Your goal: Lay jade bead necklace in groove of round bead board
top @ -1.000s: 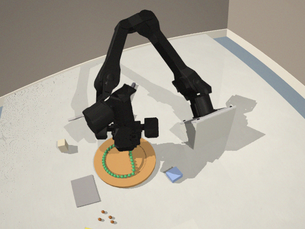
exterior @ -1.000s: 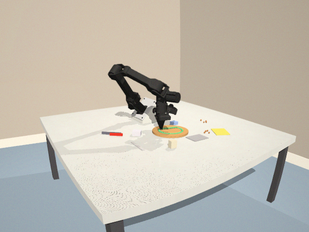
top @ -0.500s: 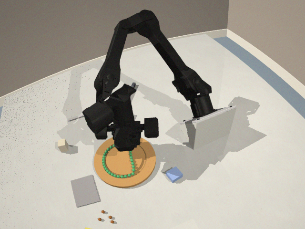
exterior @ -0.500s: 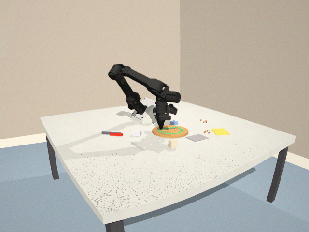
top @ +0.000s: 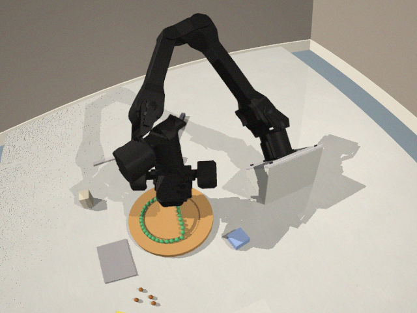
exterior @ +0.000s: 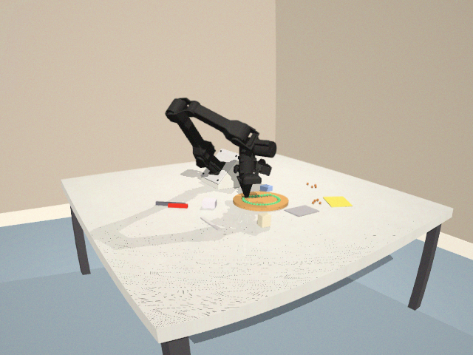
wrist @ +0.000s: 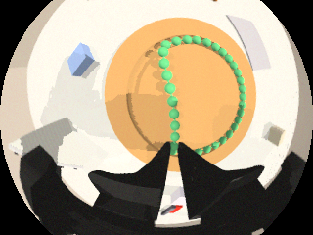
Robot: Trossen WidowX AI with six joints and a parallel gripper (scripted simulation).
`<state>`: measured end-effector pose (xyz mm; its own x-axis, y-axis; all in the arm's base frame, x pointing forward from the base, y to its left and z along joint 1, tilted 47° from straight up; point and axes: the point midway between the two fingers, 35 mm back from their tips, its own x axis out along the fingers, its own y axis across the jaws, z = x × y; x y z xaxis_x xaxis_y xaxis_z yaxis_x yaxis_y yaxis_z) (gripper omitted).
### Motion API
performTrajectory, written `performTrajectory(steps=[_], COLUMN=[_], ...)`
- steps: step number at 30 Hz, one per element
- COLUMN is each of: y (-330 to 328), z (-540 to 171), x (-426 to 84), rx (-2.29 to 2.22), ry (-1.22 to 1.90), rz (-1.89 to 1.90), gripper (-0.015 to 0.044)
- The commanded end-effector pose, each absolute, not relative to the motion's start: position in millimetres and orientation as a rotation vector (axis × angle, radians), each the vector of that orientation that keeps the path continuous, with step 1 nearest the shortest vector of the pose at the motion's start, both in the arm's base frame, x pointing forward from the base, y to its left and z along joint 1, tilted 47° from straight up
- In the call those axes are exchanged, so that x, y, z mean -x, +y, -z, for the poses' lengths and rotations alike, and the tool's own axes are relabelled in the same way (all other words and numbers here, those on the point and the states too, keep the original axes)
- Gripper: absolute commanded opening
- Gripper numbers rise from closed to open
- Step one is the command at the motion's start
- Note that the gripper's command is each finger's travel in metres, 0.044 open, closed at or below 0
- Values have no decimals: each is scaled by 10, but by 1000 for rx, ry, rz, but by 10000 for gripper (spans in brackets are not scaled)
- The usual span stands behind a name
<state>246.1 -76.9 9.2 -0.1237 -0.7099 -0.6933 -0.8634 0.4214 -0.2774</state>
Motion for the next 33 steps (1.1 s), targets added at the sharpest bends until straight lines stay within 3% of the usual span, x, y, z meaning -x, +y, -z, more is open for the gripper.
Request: performTrajectory(steps=[1,25,33], y=[-767,-776,-748], z=[-96,-93,-112], x=[-2462,-2326,-2339], rx=[1340,1348,1346], ry=[1882,1888,1887], rz=[-244,-247,-245], gripper=[0,0,210])
